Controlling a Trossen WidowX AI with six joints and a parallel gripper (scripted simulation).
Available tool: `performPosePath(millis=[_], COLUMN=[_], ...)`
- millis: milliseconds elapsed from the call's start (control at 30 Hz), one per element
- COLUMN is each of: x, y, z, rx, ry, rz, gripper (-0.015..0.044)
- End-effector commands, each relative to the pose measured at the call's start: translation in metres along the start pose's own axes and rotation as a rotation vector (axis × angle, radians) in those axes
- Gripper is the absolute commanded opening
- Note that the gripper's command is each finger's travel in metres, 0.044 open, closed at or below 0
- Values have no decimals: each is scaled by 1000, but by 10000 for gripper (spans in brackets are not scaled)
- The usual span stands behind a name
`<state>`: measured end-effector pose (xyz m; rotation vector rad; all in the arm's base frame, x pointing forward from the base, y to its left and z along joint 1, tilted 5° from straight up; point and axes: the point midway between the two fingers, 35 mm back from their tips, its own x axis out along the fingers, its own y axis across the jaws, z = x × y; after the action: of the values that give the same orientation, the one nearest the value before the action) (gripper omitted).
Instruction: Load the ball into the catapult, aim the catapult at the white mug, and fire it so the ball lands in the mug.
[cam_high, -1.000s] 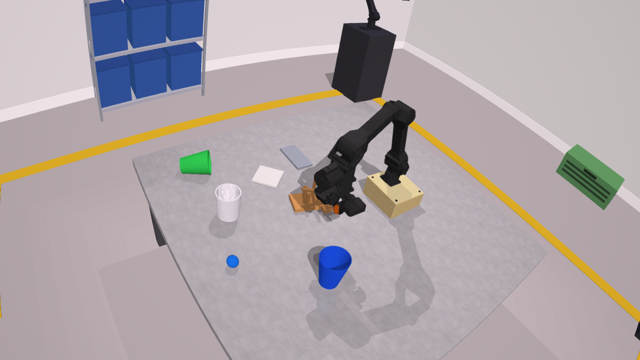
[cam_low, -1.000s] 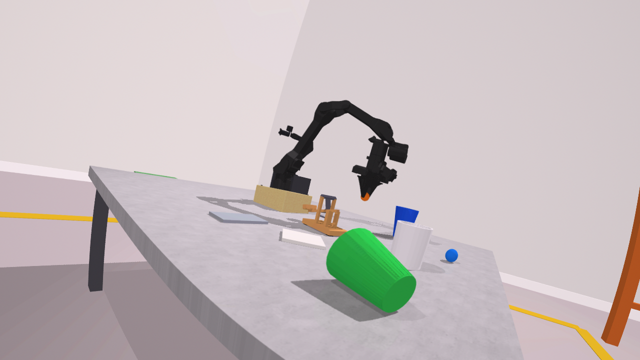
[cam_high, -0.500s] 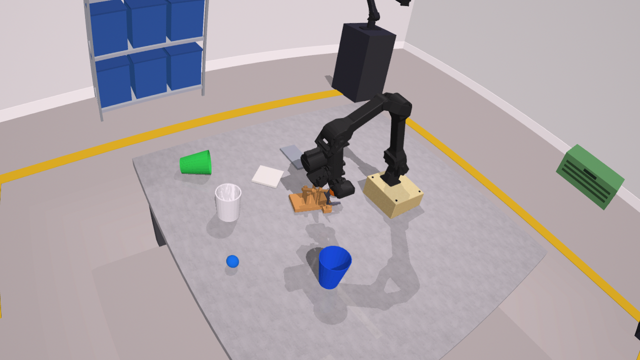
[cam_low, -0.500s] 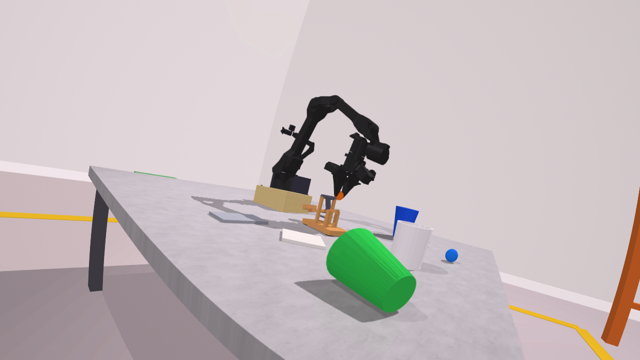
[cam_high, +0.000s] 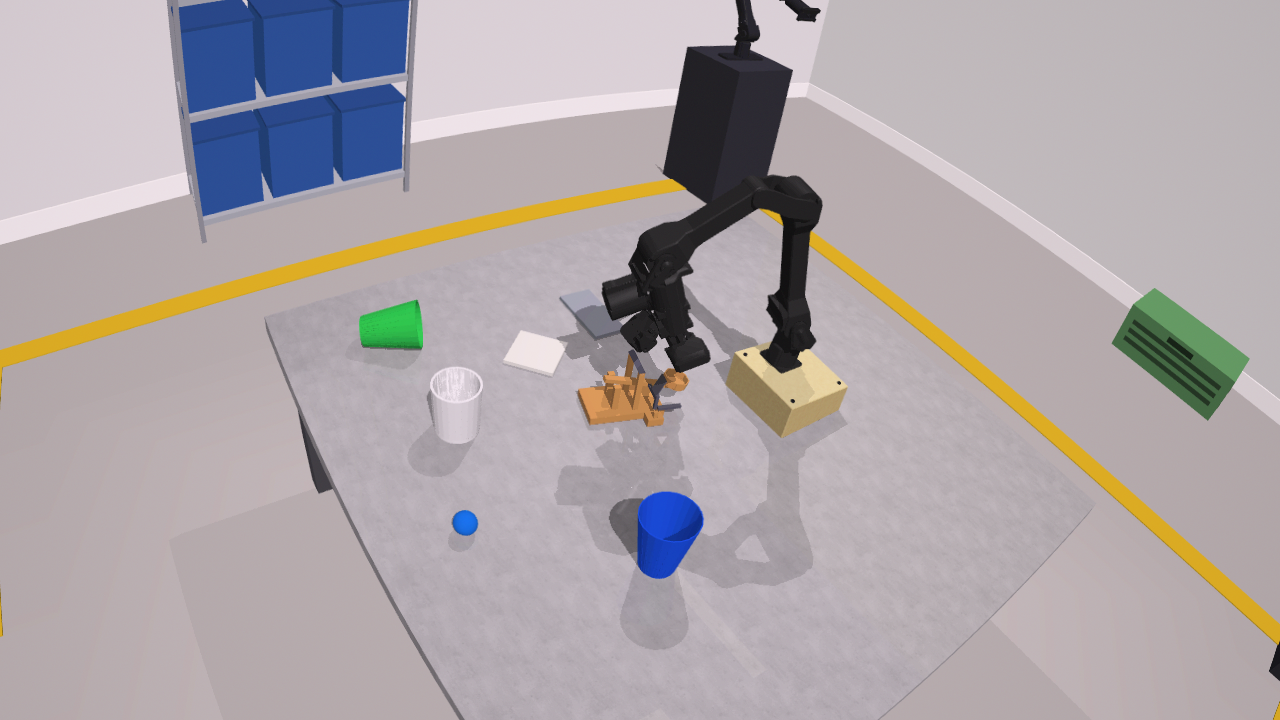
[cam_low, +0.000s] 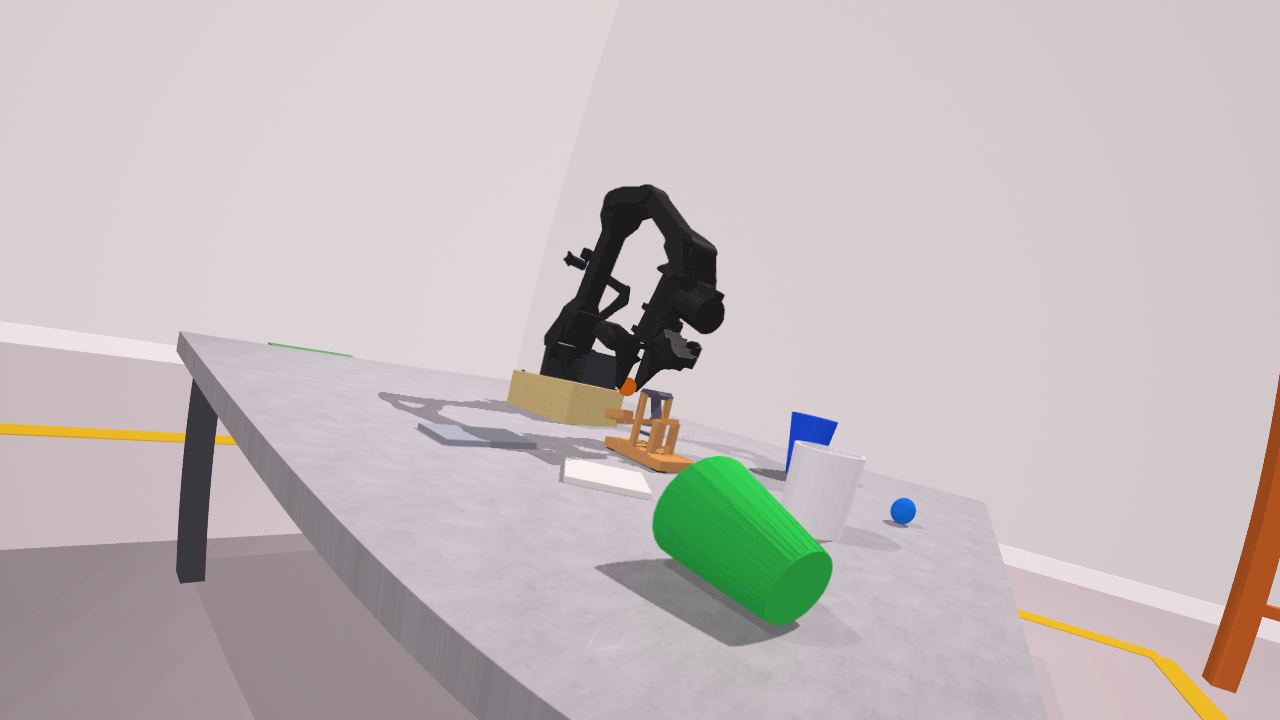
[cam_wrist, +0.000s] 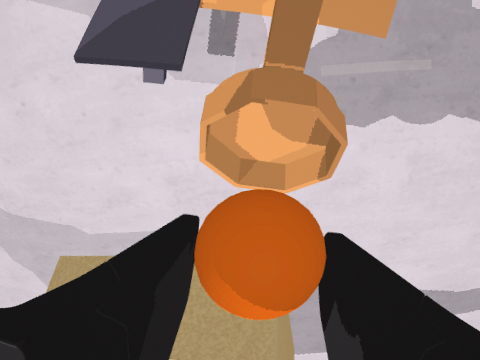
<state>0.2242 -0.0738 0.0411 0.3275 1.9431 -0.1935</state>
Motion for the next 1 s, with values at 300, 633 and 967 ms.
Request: performPosePath(millis=[300, 633, 967], x=[16, 29, 22], y=[-3, -2, -2], z=[0, 5, 5], rx=[-3, -3, 0], ry=[7, 7, -8], rz=[2, 2, 3], gripper=[0, 0, 79])
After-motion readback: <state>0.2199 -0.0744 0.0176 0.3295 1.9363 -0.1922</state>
